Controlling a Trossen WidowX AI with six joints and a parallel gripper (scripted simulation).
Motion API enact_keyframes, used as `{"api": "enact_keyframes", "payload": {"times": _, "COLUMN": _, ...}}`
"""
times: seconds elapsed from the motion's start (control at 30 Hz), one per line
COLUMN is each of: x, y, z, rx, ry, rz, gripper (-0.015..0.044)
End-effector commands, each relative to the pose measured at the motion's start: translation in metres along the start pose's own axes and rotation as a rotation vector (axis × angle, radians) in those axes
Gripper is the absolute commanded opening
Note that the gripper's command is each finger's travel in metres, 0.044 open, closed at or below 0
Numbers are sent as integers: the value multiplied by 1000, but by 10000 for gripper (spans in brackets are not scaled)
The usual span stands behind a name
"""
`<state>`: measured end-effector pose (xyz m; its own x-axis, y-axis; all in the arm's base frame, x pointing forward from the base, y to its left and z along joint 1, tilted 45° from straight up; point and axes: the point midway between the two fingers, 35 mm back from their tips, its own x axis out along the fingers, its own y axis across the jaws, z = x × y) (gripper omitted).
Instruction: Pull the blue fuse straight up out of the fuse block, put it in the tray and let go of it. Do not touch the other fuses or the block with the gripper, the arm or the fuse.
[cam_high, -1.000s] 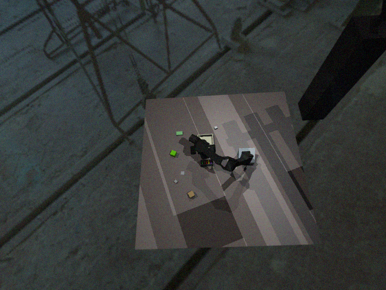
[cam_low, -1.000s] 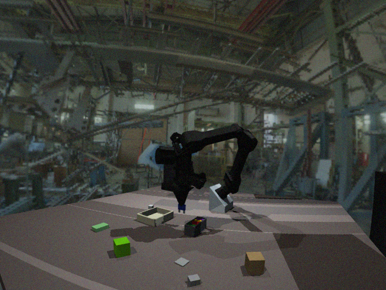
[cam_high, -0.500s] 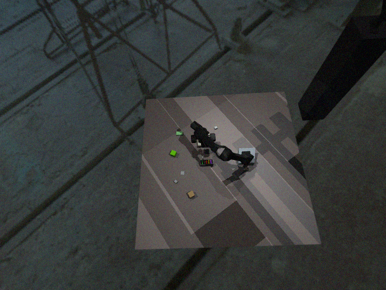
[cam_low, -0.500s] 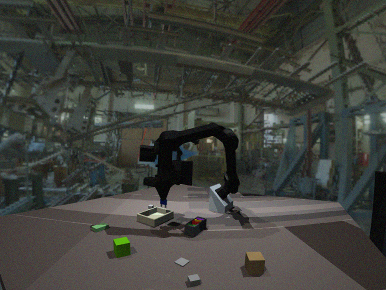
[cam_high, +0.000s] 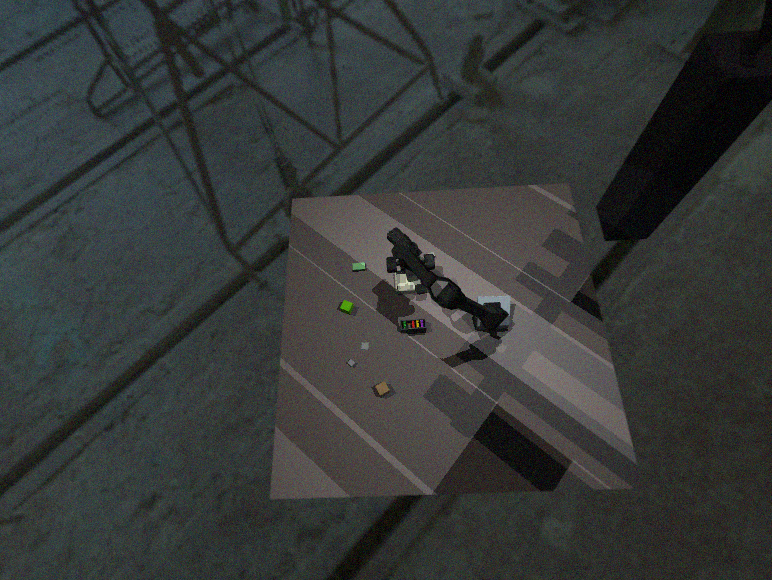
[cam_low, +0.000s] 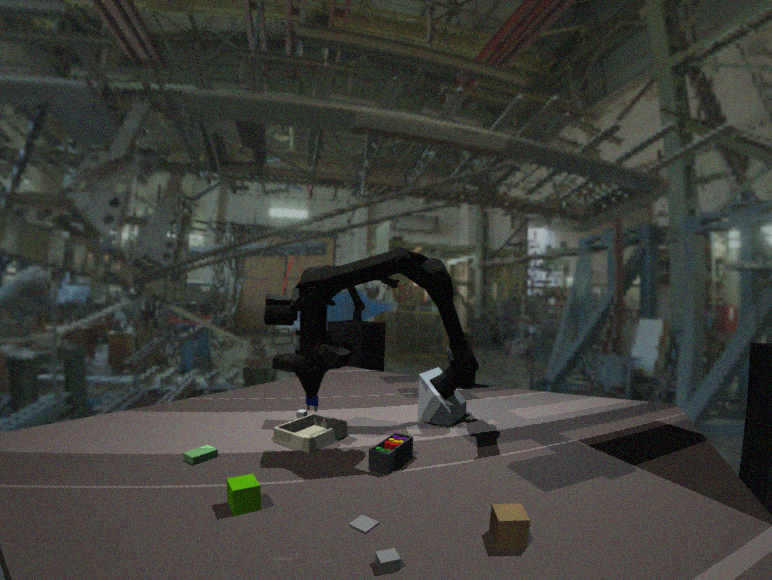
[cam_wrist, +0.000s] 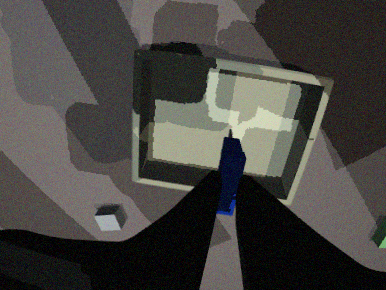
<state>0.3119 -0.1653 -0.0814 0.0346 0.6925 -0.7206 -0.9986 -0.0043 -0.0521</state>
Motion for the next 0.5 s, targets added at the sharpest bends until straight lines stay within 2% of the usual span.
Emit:
{"api": "enact_keyframes", "payload": {"times": 0.0, "x": 6, "y": 0, "z": -2, "rx": -7, "ry": 2, "rz": 2, "gripper": 0}}
{"api": "enact_keyframes", "payload": {"times": 0.47, "x": 29, "y": 0, "z": -2, "rx": -7, "ry": 1, "rz": 1, "gripper": 0}}
